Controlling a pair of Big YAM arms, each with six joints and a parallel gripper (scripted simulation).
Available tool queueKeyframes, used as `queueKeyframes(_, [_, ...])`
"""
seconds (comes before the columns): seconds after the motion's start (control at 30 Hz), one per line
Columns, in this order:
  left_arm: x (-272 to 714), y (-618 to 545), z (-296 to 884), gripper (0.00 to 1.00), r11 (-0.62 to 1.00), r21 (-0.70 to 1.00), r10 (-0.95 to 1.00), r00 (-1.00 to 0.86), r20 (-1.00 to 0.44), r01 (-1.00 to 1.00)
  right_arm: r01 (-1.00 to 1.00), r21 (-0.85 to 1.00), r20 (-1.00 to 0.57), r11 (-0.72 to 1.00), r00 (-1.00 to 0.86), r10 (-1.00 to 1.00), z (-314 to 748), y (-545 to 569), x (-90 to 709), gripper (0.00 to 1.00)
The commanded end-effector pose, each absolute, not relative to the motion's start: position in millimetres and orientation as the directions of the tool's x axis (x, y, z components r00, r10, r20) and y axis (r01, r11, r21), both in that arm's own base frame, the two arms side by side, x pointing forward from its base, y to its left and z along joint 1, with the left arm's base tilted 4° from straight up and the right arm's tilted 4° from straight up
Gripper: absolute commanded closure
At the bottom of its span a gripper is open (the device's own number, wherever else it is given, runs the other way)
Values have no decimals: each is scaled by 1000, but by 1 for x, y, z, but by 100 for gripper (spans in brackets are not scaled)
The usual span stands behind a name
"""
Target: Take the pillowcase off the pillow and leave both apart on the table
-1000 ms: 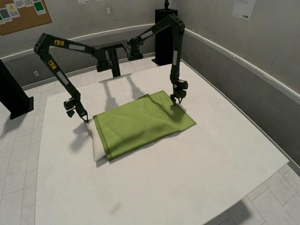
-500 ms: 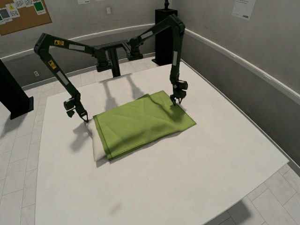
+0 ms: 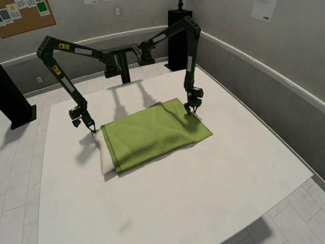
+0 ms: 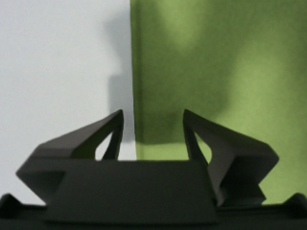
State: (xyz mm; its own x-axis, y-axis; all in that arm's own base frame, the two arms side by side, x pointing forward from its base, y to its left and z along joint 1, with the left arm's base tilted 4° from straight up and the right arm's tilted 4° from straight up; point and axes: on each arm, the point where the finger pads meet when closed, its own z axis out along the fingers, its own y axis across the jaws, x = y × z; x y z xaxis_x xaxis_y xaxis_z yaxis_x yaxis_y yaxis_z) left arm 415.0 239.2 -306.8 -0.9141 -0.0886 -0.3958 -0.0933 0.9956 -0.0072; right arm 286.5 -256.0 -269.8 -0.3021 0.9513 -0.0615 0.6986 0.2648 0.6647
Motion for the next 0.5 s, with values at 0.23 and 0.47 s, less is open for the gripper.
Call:
queueKeyframes(0.23, [418,248,-315,40,996,6,-84,-908,-410,-94,713,659,-16,241,-306,952,-277,-237,280,98])
queueKeyframes(0.47, [415,243,-318,40,996,-3,-87,-913,-398,-93,713,659,-16,241,-306,952,-277,-237,280,98])
